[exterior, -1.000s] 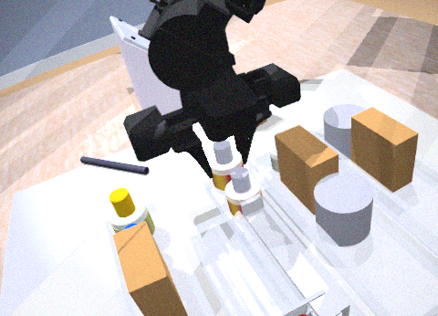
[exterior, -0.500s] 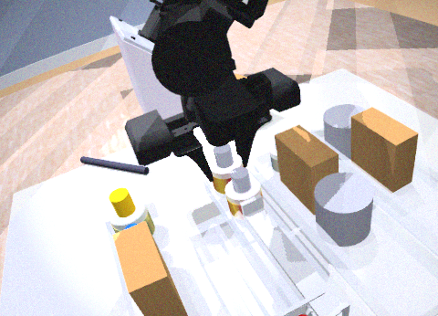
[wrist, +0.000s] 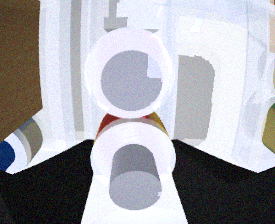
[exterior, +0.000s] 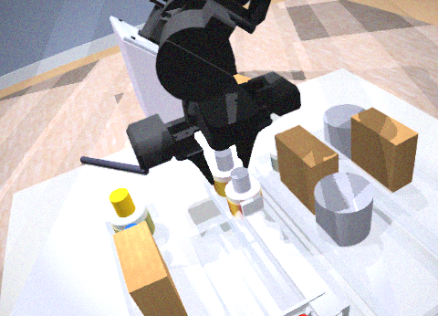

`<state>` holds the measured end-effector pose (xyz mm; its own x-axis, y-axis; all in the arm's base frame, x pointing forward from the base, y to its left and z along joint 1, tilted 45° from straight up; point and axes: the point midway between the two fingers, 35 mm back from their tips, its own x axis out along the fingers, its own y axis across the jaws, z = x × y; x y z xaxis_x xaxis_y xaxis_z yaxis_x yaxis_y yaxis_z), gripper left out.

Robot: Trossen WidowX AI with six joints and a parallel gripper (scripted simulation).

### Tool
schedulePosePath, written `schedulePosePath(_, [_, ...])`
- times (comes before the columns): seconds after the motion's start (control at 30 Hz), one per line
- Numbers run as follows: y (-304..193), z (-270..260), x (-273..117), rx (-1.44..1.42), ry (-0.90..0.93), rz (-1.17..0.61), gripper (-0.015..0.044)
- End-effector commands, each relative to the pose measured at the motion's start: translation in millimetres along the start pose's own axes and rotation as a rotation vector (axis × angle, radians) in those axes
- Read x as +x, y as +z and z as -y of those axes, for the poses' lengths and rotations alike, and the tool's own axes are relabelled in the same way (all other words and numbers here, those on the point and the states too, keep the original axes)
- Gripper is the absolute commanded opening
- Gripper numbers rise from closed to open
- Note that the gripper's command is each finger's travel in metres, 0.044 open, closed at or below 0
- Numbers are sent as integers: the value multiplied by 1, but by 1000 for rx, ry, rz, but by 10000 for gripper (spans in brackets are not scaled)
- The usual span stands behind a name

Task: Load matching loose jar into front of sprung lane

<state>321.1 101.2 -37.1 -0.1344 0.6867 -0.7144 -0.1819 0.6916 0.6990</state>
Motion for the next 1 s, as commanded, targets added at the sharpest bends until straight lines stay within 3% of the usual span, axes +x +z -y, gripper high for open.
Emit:
schedulePosePath(0.0, [3,-3,3,-8,8,10,0])
schedulePosePath(0.97, [0,-3,6,-8,9,9,0])
